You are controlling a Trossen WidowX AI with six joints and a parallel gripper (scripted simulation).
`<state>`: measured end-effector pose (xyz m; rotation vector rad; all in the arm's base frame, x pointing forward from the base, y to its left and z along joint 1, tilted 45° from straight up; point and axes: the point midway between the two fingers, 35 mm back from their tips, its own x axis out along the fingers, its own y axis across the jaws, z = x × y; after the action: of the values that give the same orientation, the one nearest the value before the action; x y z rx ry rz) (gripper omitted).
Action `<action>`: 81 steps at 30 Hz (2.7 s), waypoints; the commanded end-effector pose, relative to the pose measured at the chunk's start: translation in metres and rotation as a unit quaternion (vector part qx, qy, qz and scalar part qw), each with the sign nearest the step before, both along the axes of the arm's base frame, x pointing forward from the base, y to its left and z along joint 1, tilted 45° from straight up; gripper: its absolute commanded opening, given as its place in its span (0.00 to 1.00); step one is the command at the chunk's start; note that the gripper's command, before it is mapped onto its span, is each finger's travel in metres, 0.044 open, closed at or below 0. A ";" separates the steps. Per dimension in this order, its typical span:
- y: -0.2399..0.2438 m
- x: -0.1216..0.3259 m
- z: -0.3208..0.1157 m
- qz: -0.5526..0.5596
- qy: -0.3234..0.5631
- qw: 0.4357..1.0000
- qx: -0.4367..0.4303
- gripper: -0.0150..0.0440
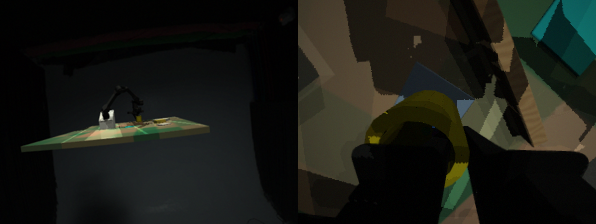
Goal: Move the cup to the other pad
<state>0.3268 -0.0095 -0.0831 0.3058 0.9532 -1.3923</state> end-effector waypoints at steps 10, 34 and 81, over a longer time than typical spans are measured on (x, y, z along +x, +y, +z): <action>0.022 0.003 0.022 0.005 -0.004 1.000 0.001 0.25; 0.014 -0.005 0.032 0.003 -0.005 1.000 0.001 0.25; -0.034 -0.052 0.090 0.000 -0.004 1.000 0.000 0.25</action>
<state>0.2792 -0.0390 0.0042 0.3181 0.9441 -1.3881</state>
